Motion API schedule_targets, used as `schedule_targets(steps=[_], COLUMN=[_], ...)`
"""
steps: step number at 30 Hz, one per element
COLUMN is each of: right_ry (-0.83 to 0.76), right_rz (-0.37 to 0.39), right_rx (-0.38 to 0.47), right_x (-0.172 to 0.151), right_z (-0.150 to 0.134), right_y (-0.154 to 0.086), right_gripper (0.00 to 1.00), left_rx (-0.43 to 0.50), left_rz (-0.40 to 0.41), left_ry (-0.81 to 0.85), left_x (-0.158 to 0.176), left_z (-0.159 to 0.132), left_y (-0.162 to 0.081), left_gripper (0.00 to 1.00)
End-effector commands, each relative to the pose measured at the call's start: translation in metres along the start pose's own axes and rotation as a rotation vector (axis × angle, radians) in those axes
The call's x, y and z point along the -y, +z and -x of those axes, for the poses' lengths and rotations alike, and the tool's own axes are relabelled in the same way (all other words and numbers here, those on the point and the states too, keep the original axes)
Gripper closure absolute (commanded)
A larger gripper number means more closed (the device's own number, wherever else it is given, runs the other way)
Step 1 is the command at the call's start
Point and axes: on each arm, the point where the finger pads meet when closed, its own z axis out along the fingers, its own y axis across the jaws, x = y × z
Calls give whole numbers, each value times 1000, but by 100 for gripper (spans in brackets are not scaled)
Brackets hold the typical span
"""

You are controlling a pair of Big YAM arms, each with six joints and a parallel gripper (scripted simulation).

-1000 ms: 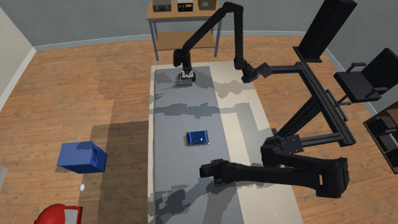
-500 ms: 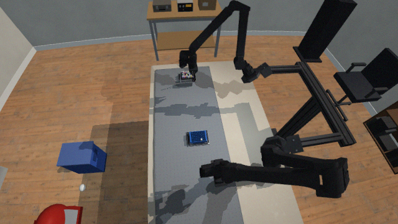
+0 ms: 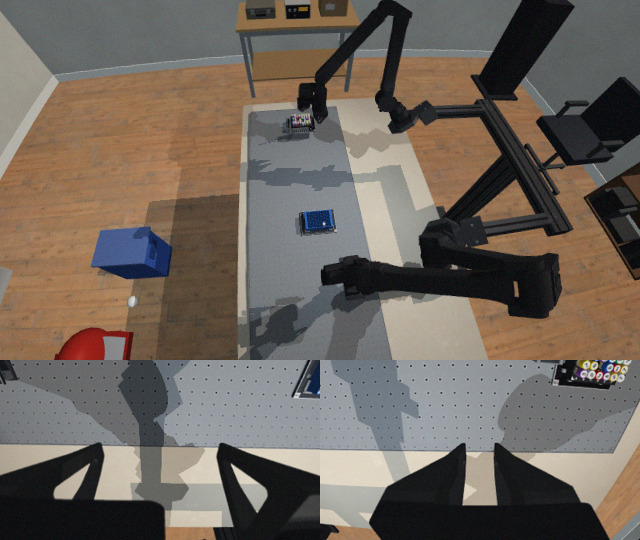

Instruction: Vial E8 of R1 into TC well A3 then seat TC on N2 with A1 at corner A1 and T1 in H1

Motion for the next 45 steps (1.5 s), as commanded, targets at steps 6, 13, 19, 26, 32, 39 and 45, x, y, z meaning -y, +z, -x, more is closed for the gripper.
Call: schedule_targets(steps=[6, 13, 19, 26, 32, 39, 45], right_ry=[19, 18, 25, 25, 25, 25, 25], right_rz=[6, 6, 1, 1, 1, 1, 1], right_rx=[12, 11, 23, 23, 23, 23, 23], right_x=[-15, -28, -23, -23, -23, -23, -23], right_z=[-16, -33, -23, -23, -23, -23, -23], right_y=[-14, -19, -19, -19, -19, -19, -19], right_gripper=[76, 76, 76, 76, 76, 76, 76], left_rx=[15, 15, 15, 1, 0, 8, 30], left_rz=[-1, -1, -1, -6, -6, -7, -10], left_ry=[3, 3, 3, 42, 21, 17, 2], left_x=[-2, -2, -2, 8, 31, 48, 69], left_z=[8, 8, 8, 2, 3, 11, 28], left_y=[-5, -5, -5, 2, 13, 20, 25], left_gripper=[0, 0, 0, 0, 0, 0, 0])
